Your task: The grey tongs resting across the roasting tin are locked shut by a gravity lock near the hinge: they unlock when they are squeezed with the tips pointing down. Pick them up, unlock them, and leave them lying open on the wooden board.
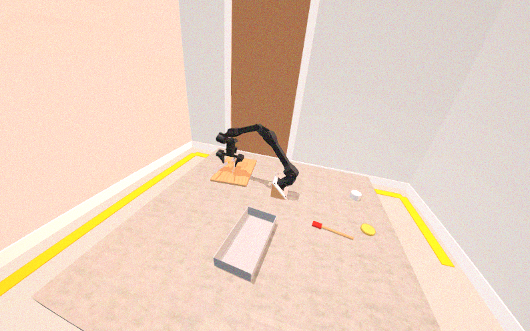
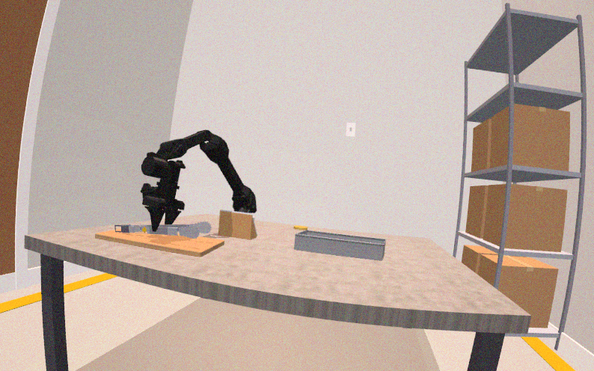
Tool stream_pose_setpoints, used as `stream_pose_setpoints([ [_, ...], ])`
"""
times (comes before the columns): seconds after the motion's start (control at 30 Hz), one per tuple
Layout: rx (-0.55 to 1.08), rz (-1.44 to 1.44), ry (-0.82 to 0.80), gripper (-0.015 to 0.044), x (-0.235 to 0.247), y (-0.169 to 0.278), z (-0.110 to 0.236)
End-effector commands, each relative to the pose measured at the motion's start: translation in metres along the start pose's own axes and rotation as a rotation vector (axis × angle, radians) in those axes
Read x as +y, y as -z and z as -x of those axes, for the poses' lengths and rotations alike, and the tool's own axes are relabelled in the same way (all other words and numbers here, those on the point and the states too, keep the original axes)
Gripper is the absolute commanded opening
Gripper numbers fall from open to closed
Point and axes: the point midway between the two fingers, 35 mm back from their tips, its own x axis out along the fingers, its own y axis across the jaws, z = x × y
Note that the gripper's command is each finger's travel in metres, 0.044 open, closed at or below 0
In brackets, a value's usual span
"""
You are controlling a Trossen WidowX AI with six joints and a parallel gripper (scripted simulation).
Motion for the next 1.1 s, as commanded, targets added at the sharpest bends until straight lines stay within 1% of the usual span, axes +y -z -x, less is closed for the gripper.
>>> stream_pose_setpoints([
  [0.0,0.003,0.004,-0.006,0.0440,0.000,-0.001,0.002],
  [0.07,0.009,0.008,-0.006,0.0440,-0.006,-0.003,0.006],
  [0.17,0.020,0.008,0.011,0.0440,-0.027,-0.007,0.015],
  [0.37,0.055,0.011,0.063,0.0440,-0.098,-0.013,0.037],
  [0.5,0.077,0.014,0.091,0.0440,-0.141,-0.010,0.044],
  [0.67,0.079,0.014,0.092,0.0440,-0.142,-0.010,0.047],
  [0.73,0.079,0.012,0.090,0.0440,-0.141,-0.011,0.057],
  [0.9,0.083,0.005,0.085,0.0440,-0.138,-0.013,0.095],
  [1.07,0.083,0.005,0.085,0.0440,-0.138,-0.013,0.096],
])
